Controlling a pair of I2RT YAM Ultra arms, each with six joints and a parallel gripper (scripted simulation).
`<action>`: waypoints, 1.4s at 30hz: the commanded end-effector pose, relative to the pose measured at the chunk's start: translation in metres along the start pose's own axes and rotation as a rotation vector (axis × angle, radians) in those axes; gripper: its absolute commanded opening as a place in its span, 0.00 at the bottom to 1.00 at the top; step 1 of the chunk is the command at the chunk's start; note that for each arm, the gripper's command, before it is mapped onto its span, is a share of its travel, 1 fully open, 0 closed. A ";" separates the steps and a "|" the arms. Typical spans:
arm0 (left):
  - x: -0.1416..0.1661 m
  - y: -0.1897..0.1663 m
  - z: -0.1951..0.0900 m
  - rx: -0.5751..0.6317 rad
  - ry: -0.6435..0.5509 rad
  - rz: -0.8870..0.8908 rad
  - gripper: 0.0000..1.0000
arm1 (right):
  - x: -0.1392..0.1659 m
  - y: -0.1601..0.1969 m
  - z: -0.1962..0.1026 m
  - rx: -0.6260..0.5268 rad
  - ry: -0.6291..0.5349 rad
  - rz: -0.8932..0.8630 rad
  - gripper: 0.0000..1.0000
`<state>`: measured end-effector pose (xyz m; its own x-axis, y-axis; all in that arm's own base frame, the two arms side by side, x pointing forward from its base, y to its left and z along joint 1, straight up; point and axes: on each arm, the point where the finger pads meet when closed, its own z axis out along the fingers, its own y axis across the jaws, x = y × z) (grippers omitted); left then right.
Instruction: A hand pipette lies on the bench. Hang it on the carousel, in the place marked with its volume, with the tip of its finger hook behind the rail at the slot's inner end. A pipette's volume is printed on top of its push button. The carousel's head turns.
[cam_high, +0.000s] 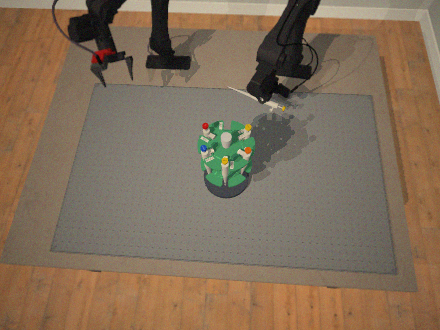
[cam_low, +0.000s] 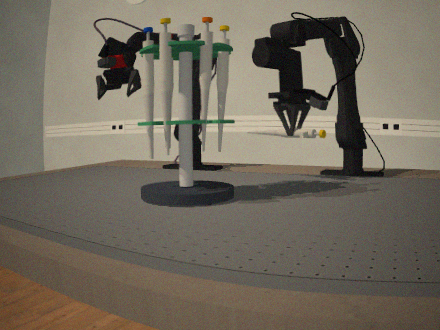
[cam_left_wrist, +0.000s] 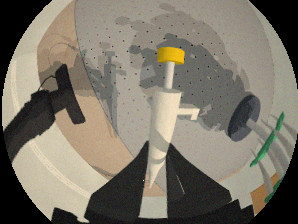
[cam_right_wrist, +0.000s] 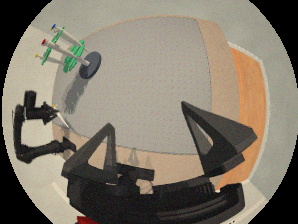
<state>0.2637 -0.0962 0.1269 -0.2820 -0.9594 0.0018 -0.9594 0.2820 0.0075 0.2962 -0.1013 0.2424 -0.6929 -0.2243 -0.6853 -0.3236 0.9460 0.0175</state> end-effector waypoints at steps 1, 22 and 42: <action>0.006 0.007 -0.009 0.016 -0.006 -0.026 0.12 | -0.009 -0.003 -0.006 0.012 -0.037 -0.025 1.00; 0.065 0.004 -0.009 0.008 -0.007 0.135 0.12 | -0.009 -0.003 -0.006 0.012 -0.037 -0.025 1.00; 0.062 0.004 -0.014 0.027 -0.007 0.675 0.12 | -0.009 -0.003 -0.006 0.012 -0.037 -0.025 1.00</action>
<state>0.2404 -0.1555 0.1305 -0.7238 -0.6900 -0.0006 -0.6900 0.7238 -0.0054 0.2962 -0.1013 0.2424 -0.6929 -0.2243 -0.6853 -0.3236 0.9460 0.0175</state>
